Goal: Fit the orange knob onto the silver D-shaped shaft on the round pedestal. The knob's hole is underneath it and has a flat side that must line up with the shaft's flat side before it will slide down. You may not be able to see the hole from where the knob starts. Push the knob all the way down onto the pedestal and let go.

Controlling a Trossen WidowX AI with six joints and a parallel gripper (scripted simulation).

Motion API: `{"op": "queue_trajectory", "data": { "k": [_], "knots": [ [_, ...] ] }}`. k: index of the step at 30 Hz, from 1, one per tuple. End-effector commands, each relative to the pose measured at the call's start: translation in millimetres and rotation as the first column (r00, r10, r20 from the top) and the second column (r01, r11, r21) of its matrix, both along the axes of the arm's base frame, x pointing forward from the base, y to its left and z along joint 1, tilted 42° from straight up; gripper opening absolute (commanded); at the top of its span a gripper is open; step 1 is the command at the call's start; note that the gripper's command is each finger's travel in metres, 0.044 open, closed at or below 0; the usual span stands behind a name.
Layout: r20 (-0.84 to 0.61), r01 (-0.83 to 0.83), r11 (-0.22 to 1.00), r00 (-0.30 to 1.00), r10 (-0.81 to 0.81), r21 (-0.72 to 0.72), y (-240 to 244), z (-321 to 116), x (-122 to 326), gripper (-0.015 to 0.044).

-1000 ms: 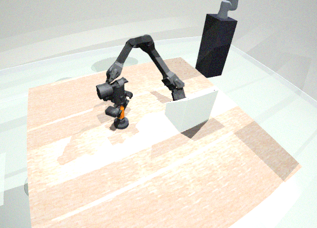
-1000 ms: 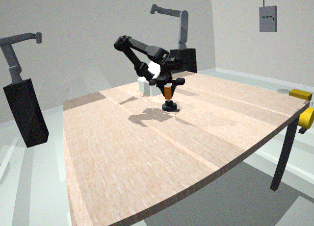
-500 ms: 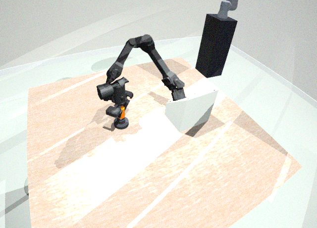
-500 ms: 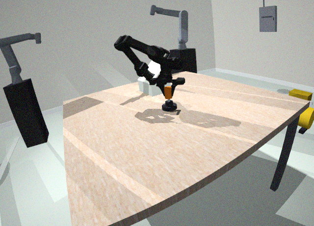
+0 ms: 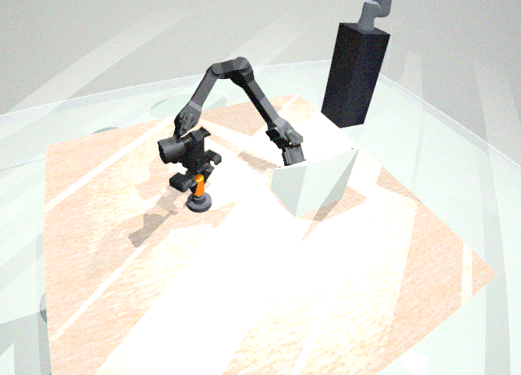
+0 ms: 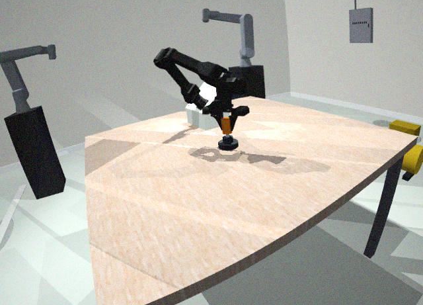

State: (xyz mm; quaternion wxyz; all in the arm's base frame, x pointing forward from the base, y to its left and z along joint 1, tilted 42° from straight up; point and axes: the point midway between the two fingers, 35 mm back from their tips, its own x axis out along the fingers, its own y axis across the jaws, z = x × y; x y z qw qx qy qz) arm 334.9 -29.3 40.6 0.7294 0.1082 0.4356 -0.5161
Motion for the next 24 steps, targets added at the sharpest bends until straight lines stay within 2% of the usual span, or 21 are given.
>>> {"op": "queue_trajectory", "data": {
  "k": [1, 24],
  "knots": [
    [0.004, 0.004, 1.000, 1.000, -0.004, 0.002, 0.0, -1.6, -0.1, 0.0000],
    [0.010, 0.011, 1.000, 1.000, -0.011, 0.003, 2.7, 2.4, -6.0, 0.0000]
  ]
}}
